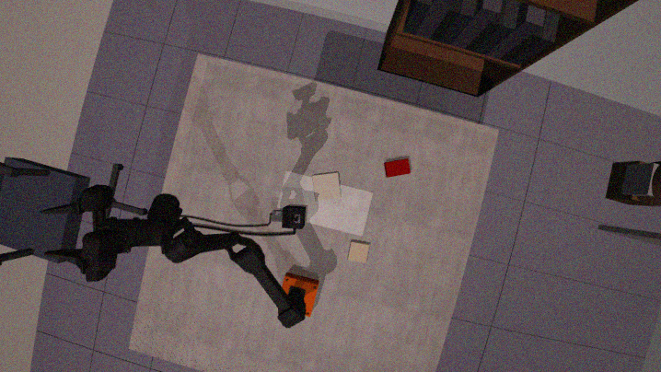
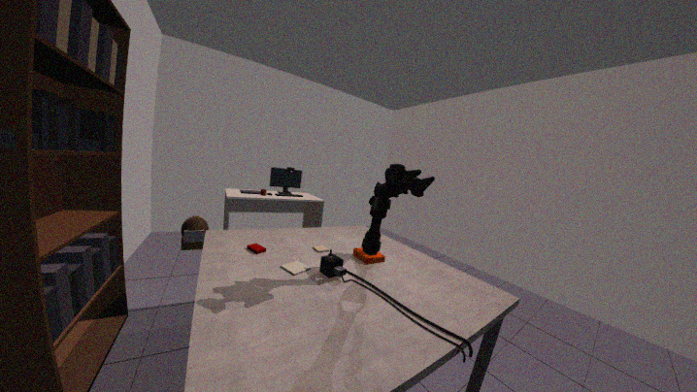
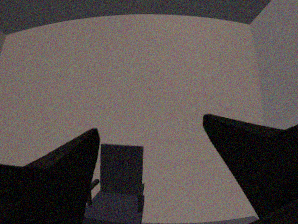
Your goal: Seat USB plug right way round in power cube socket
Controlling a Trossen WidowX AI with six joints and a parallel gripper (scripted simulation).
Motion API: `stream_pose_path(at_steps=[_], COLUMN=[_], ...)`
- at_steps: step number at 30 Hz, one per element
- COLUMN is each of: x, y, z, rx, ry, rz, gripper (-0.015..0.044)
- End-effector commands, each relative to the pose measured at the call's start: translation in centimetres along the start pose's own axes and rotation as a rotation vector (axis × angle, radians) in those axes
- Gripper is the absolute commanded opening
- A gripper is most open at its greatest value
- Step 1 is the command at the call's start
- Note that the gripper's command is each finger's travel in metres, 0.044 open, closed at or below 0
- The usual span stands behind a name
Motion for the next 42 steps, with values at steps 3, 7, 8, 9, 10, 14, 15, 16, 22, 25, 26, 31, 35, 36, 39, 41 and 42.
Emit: stream_pose_path(at_steps=[3, 7, 8, 9, 10, 14, 15, 16, 22, 25, 26, 31, 35, 36, 39, 41, 42], x=[1.0, 2.8, 3.0, 3.2, 3.3, 3.2, 3.1, 2.7, 0.4, -1.5, -2.2, -6.5, -10.4, -11.5, -14.7, -17.0, -18.1], y=[-1.2, -4.3, -4.8, -5.5, -6.2, -8.9, -9.0, -10.7, -15.4, -17.6, -18.4, -21.9, -24.6, -25.3, -27.2, -28.3, -28.9], z=[2.0, 6.8, 7.7, 8.6, 9.7, 14.5, 14.6, 16.6, 22.5, 25.2, 26.0, 29.7, 32.0, 32.4, 33.3, 33.5, 33.5], rx=[0.04, 0.15, 0.172, 0.198, 0.226, 0.26, 0.264, 0.296, 0.419, 0.482, 0.481, 0.591, 0.76, 0.803, 0.927, 1.005, 1.042], ry=[-0.04, -0.147, -0.169, -0.195, -0.223, -0.35, -0.355, -0.395, -0.586, -0.696, -0.727, -0.943, -1.18, -1.242, -1.437, -1.574, -1.646], rz=[-0.044, -0.148, -0.166, -0.186, -0.208, -0.329, -0.332, -0.371, -0.489, -0.545, -0.569, -0.674, -0.725, -0.733, -0.749, -0.753, -0.753], gripper=[0.044, 0.044, 0.044, 0.044, 0.044, 0.044, 0.044, 0.044, 0.044, 0.044, 0.044, 0.044, 0.044, 0.044, 0.044, 0.044, 0.044])
Point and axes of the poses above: the point midway between the two fingers, 35 mm back from their tips, its own x axis out along the fingers, its own z axis across the jaws, y = z × x, the point moved 9 cm from there along -x, back along the fingers, and after that the axes turned 8 degrees about x, right-handed, at the moved point
